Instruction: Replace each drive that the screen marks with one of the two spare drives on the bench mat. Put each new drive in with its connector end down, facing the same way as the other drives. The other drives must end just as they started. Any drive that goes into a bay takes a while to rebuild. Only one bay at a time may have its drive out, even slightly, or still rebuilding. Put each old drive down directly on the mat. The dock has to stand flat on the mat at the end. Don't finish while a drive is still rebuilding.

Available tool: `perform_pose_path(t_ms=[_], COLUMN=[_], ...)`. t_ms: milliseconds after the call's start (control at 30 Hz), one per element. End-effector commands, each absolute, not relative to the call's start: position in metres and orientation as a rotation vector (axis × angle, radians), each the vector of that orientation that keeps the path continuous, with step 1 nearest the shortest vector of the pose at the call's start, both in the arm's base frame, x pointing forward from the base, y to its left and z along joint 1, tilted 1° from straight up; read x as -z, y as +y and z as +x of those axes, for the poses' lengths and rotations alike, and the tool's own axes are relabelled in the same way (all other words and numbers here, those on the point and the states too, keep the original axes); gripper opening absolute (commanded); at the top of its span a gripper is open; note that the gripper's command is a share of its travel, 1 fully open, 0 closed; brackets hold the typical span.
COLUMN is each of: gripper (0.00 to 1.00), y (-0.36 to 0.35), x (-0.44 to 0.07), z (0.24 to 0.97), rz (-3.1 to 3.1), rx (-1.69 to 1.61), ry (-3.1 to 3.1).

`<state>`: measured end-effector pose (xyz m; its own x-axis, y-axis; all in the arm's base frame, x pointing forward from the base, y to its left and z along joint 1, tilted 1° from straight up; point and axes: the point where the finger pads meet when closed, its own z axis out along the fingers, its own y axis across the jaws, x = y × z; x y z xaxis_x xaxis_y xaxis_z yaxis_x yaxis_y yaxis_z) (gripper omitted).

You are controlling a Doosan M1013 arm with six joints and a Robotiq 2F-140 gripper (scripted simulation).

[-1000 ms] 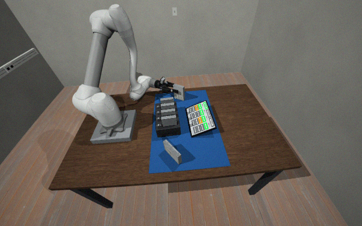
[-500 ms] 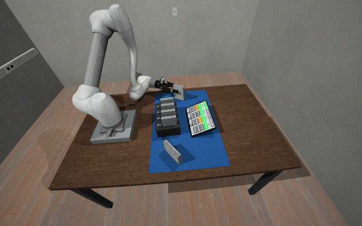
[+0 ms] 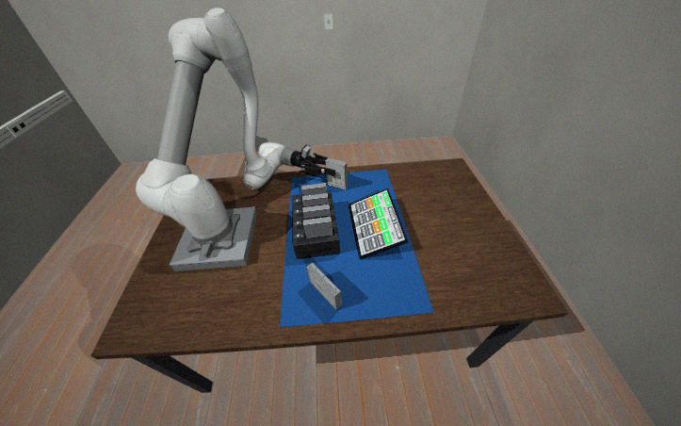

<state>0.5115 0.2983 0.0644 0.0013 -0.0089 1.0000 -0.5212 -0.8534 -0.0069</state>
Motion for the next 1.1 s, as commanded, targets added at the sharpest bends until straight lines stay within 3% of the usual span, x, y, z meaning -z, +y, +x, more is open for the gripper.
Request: perform_pose_path(t_ms=[0,1067], gripper=[0.40,0.40], y=[0.298,0.307], x=[-0.065,-0.065], z=[0.512,0.498], rz=[1.918,1.918], rx=[-1.911,-1.911], ry=[-0.547,-0.547])
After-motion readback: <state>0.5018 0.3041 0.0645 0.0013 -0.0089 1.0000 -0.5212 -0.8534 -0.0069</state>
